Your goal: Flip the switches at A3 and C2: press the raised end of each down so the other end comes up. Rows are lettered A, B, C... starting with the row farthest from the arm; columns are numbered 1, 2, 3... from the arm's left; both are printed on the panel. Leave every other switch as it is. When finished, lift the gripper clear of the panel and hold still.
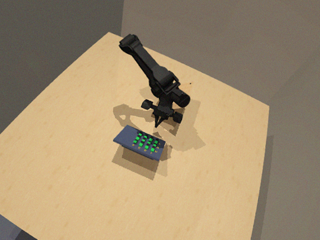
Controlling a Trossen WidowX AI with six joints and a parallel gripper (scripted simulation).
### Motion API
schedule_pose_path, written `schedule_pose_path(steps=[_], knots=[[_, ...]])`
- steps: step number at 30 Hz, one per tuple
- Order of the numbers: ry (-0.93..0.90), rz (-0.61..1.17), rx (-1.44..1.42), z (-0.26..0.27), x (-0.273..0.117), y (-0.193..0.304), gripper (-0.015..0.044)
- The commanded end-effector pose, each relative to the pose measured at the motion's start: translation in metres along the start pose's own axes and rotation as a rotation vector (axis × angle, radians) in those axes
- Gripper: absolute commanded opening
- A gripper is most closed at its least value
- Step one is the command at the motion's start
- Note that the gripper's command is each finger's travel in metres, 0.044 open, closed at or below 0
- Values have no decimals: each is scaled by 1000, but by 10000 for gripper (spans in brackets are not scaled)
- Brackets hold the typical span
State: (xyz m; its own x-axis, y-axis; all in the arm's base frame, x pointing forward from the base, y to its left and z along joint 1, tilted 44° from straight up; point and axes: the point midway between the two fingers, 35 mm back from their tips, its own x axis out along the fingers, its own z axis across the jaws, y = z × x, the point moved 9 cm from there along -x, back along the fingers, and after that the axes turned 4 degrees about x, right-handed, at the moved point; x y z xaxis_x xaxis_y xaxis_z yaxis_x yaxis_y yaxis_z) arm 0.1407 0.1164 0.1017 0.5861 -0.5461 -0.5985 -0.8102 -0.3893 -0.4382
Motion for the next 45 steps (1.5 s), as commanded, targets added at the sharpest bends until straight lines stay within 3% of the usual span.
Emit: schedule_pose_path(steps=[1, 8, 45], knots=[[1, -8, 17, 0, 0, 16, 0], [0, -35, 18, 0, 34, 19, 0], [2, -37, 18, -1, 60, 19, 0]])
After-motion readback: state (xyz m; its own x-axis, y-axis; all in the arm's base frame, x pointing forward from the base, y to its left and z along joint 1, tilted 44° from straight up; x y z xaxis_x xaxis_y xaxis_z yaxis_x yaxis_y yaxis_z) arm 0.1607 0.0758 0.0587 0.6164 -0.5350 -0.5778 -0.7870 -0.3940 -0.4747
